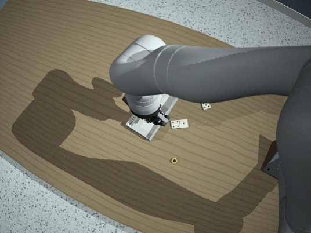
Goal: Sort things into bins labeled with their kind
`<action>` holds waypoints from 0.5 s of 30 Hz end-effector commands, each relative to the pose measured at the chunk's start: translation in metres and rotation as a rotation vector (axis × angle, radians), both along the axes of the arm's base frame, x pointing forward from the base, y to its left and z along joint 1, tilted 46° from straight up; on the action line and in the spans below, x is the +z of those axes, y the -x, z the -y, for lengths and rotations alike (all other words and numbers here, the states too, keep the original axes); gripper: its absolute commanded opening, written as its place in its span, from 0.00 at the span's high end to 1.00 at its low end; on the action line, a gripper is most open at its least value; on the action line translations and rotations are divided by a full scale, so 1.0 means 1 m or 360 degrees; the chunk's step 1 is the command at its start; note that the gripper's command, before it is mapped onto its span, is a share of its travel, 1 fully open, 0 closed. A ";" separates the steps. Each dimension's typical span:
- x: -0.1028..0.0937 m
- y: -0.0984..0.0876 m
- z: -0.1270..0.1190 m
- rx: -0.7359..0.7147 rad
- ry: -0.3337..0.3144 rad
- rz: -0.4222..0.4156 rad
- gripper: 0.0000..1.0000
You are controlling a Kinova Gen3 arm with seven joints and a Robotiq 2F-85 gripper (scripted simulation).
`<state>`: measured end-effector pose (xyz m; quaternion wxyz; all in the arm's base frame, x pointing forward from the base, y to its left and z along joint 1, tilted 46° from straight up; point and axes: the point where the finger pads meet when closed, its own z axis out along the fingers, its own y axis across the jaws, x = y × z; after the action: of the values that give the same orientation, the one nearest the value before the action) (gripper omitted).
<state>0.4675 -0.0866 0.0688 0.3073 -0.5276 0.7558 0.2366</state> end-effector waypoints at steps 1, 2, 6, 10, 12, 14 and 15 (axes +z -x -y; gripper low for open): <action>-0.003 -0.001 -0.004 0.0003 -0.0002 -0.0002 0.89; -0.005 -0.001 -0.005 0.0003 -0.0002 -0.0002 0.89; -0.010 -0.003 -0.011 0.0003 -0.0002 -0.0002 0.89; -0.013 -0.004 -0.014 0.0003 -0.0002 -0.0002 0.89; -0.016 -0.004 -0.016 0.0003 -0.0002 -0.0002 0.89; -0.019 -0.005 -0.019 0.0003 -0.0002 -0.0002 0.89; -0.020 -0.006 -0.020 0.0003 -0.0002 -0.0002 0.89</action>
<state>0.4731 -0.0711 0.0515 0.3075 -0.5268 0.7568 0.2348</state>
